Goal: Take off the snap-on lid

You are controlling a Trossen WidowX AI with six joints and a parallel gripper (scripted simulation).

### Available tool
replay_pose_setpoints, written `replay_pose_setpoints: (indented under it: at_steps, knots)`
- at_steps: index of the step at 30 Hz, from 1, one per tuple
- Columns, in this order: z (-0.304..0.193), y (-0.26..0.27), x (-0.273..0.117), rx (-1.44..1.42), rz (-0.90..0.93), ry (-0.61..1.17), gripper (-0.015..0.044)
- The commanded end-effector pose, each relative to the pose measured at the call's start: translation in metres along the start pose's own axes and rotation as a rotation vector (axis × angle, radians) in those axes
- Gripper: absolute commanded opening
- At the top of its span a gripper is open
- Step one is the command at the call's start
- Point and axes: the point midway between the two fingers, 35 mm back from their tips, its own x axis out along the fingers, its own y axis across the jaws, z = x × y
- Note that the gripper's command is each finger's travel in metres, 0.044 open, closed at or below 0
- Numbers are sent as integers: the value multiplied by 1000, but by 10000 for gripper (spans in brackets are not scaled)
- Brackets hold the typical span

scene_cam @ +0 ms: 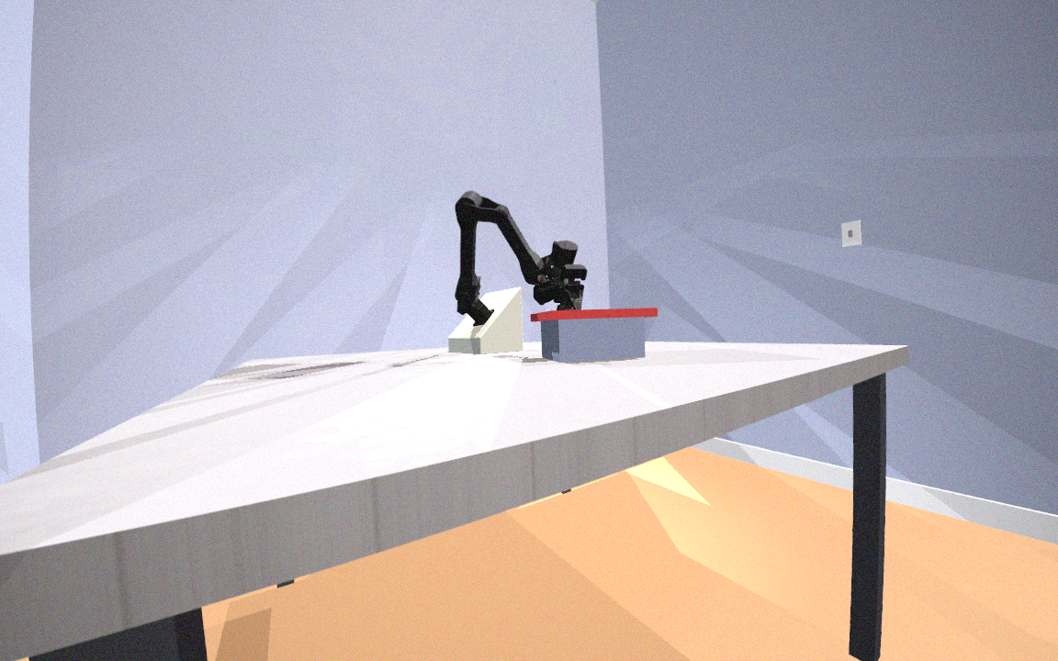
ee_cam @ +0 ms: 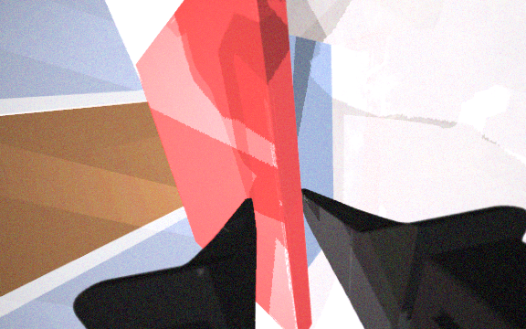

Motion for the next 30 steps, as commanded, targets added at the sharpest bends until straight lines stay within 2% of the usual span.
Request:
replay_pose_setpoints:
  at_steps: [1,30]
  knots:
    - [-1,0,0,-5,0,3,0]
    - [0,4,-4,0,0,0,0]
